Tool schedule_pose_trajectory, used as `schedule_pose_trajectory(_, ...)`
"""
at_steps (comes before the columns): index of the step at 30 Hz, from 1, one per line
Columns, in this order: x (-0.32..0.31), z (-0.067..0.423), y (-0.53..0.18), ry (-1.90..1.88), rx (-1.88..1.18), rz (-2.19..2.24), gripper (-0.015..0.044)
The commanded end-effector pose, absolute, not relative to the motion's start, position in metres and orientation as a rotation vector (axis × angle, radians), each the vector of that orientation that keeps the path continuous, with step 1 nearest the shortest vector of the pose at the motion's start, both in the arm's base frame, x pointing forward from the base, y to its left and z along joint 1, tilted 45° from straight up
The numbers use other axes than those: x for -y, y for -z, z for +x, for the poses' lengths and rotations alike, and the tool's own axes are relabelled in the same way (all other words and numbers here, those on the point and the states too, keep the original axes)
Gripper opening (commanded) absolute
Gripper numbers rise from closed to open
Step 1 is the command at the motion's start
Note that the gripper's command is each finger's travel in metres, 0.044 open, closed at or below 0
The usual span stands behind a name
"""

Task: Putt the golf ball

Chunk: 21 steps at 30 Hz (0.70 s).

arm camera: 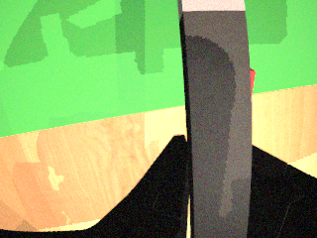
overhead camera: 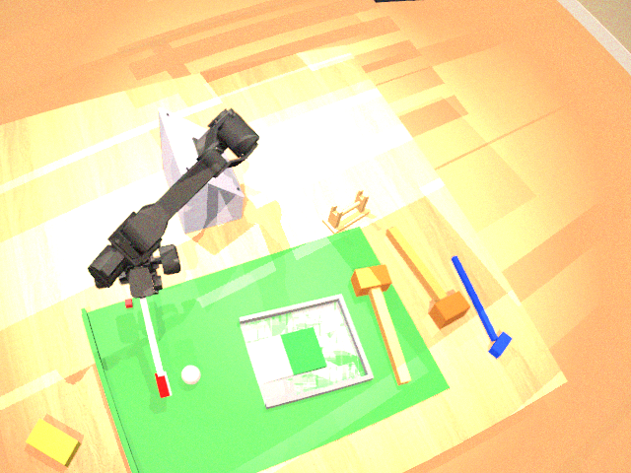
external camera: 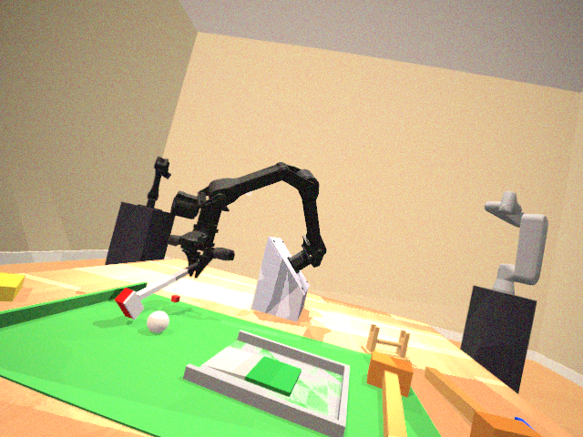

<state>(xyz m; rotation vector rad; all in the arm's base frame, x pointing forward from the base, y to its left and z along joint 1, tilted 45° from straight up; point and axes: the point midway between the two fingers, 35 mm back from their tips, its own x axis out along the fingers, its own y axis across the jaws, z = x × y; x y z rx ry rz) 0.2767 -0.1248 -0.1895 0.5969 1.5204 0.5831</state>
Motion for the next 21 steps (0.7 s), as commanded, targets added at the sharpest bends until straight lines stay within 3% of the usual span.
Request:
schedule_pose_trajectory(1, 0.119, 0.274, 0.194, -0.585, -1.521, 0.612, 0.0000)
schedule_pose_trajectory(21, 0.134, 0.275, 0.207, -0.584, -1.522, 0.606, 0.0000)
